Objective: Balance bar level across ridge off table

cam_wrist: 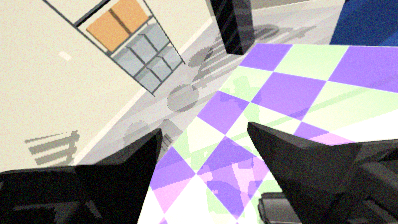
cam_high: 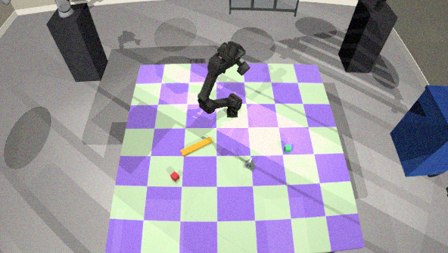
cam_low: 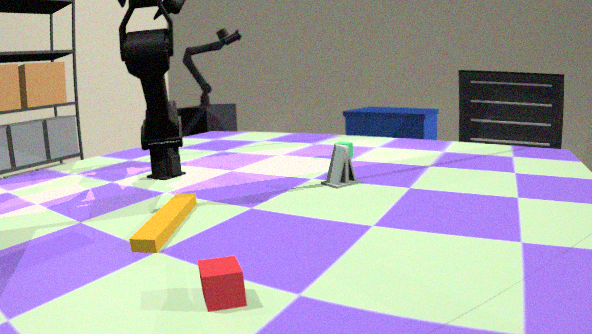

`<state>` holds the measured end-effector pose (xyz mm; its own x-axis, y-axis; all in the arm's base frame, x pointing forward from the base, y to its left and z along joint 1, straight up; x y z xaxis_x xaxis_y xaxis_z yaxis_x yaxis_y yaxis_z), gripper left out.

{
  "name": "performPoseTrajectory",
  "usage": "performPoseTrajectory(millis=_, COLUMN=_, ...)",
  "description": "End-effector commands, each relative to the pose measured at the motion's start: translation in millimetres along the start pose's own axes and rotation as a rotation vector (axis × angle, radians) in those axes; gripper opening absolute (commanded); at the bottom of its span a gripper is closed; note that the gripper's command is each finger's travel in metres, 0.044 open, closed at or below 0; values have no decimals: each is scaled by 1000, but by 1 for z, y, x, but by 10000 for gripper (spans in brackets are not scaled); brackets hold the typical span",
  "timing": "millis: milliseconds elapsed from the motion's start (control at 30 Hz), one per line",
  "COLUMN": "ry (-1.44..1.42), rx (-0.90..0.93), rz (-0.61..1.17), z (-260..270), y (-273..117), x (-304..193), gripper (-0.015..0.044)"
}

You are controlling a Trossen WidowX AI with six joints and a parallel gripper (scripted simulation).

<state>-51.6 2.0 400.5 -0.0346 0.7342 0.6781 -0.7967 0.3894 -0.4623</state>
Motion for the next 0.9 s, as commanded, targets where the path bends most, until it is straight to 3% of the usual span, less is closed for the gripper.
performPoseTrajectory(millis=0, ry=1, rx=-2, rz=-1, z=0, y=0, x=0, gripper=374)
performPoseTrajectory(millis=100, ry=21, rx=-35, rz=-13, z=-2, y=5, x=4, gripper=315)
performPoseTrajectory(millis=867, ry=237, rx=-341, rz=-128, z=-36, y=39, x=42, gripper=315)
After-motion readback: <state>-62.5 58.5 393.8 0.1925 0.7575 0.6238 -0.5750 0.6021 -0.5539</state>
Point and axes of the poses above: the point midway between the two fingers, 35 mm back from their tips, its own y axis out along the fingers, its own z axis across the jaws, x = y × z, the point moved 3 cm from there along -y, back along the fingers, and after that the axes turned 11 degrees about y, right-handed, at the moved point
